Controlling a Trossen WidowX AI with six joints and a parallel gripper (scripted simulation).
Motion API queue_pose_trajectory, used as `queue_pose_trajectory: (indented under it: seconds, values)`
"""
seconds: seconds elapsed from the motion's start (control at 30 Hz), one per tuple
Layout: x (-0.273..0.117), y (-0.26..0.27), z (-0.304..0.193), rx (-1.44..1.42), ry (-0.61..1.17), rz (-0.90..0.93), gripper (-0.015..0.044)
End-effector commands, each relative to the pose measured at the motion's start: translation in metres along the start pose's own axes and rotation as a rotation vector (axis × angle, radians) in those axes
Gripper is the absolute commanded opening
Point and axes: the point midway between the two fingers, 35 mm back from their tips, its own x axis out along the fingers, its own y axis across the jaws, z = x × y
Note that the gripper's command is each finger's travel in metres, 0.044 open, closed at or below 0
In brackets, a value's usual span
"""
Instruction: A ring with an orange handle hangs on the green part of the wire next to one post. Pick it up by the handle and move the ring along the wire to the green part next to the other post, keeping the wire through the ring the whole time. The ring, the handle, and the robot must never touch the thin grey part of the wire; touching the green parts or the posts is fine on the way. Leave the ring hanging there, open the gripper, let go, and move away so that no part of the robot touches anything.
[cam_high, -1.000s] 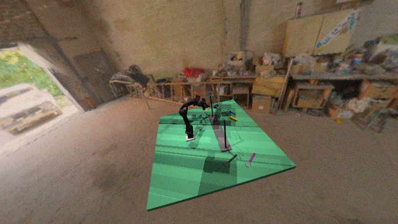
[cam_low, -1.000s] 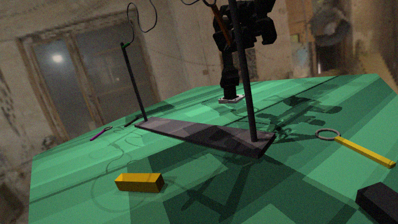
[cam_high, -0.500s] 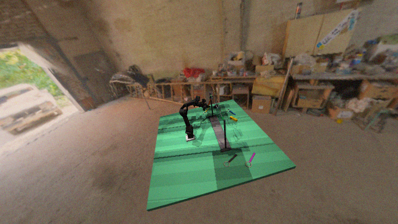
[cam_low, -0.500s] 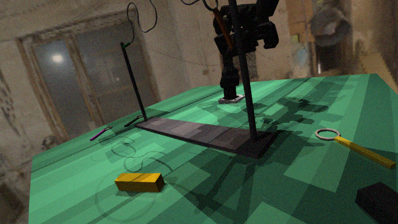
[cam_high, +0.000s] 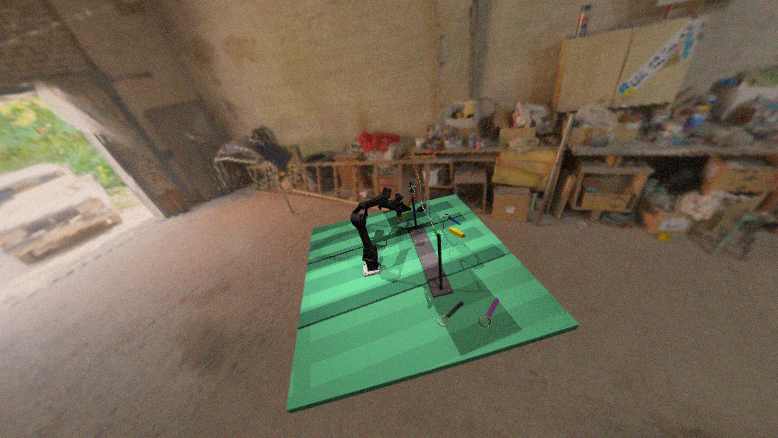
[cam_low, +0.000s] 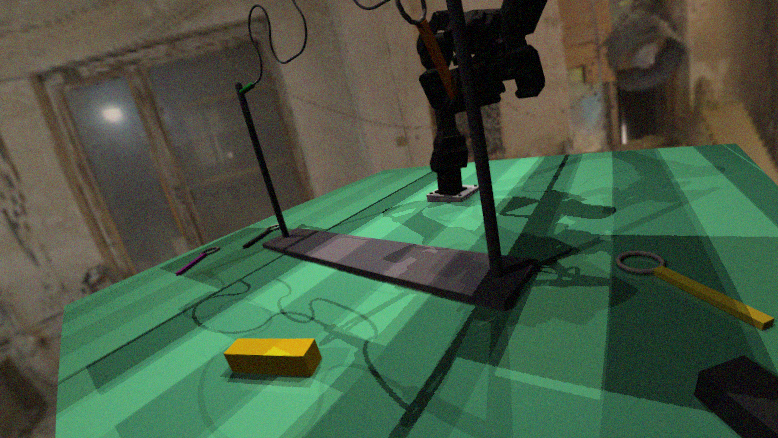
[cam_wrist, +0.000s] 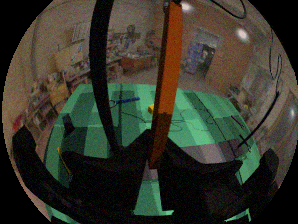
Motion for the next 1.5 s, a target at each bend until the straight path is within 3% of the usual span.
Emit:
queue_pose_trajectory:
  seconds: [0.0, 0.43, 0.83, 1.2, 1.47]
  values:
    - [0.001, -0.001, -0.001, 0.003, -0.001, -0.004, -0.015]
    - [0.001, -0.001, -0.001, 0.003, -0.001, -0.004, -0.015]
    - [-0.002, 0.0, 0.0, 0.0, 0.0, -0.001, 0.016]
    - [-0.048, 0.0, -0.002, 0.004, 0.003, -0.004, 0.016]
    - [-0.049, 0.0, -0.002, 0.004, 0.003, -0.004, 0.016]
